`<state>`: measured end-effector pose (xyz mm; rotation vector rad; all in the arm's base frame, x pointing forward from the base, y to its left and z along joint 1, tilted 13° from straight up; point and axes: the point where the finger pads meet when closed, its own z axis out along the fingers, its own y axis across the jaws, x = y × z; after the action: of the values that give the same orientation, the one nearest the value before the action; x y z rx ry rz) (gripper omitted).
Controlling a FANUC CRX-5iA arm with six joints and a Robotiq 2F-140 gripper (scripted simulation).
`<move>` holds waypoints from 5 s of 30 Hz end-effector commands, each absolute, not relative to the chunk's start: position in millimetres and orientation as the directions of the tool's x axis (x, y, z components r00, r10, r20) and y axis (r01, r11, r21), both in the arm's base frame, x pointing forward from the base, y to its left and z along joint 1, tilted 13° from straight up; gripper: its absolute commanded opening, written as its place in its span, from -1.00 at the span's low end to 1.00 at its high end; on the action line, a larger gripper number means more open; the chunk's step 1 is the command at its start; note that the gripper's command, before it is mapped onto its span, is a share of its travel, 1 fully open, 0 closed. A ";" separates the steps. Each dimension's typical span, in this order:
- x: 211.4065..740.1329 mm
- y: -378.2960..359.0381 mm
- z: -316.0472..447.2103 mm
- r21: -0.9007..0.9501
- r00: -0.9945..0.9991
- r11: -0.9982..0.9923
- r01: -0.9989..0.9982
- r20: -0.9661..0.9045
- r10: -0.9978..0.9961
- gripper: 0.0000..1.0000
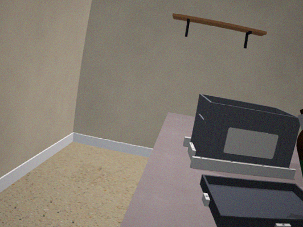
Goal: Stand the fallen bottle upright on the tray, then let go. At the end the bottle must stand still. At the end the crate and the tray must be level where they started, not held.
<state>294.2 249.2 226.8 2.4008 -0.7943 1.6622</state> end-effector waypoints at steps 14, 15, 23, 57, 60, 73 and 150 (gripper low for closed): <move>294.2 249.3 226.5 -0.196 0.243 -0.855 -0.480 0.907 -0.344 -1.00; 294.2 249.2 226.4 -0.196 0.239 -0.855 -0.480 0.909 -0.342 -1.00; 294.0 249.4 225.5 -0.195 0.197 -0.855 -0.481 0.926 -0.322 -1.00; 293.0 250.6 224.3 -0.197 0.112 -0.856 -0.478 0.953 -0.281 -1.00; 293.0 250.6 224.3 -0.197 0.112 -0.856 -0.478 0.953 -0.281 -1.00; 293.0 250.6 224.3 -0.197 0.112 -0.856 -0.478 0.953 -0.281 -1.00; 302.8 208.7 221.3 -0.197 0.112 -0.856 -0.478 0.953 -0.281 -1.00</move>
<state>302.8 209.0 221.3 2.2168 -0.7654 1.8405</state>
